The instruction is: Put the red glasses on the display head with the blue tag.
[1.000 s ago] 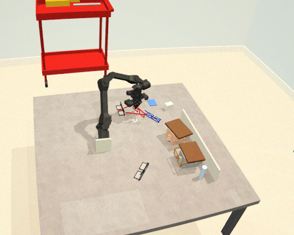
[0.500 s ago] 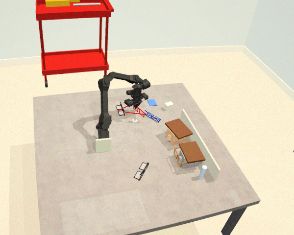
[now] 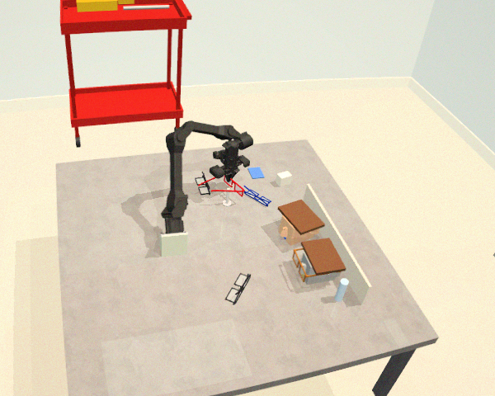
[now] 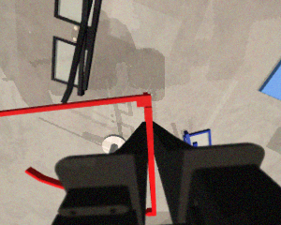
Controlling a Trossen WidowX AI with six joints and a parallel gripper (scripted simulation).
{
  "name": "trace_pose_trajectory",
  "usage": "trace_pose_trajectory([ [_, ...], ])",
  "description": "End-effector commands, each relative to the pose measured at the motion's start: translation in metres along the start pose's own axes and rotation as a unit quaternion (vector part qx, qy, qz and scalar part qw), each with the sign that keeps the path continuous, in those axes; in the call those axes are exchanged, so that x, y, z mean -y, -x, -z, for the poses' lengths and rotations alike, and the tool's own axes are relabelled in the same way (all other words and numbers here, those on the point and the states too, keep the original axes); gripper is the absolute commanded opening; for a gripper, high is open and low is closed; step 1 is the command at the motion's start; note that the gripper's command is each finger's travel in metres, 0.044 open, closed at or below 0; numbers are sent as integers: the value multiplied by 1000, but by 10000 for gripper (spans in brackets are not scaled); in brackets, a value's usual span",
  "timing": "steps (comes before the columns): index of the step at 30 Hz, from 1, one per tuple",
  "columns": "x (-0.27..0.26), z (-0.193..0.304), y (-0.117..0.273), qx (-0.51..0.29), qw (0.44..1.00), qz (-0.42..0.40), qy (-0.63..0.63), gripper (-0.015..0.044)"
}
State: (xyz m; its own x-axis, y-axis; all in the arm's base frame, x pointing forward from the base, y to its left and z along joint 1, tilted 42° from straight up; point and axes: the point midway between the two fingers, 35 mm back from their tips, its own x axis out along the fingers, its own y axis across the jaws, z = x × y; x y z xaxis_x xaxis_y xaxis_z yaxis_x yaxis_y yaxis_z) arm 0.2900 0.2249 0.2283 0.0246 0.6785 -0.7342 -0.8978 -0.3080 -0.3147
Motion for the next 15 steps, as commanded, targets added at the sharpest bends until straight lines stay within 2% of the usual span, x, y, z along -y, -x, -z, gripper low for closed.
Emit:
trace_pose_trajectory([
  [1, 3, -2, 1, -1, 1000, 2, 0, 0],
  [15, 7, -9, 1, 0, 1000, 2, 0, 0],
])
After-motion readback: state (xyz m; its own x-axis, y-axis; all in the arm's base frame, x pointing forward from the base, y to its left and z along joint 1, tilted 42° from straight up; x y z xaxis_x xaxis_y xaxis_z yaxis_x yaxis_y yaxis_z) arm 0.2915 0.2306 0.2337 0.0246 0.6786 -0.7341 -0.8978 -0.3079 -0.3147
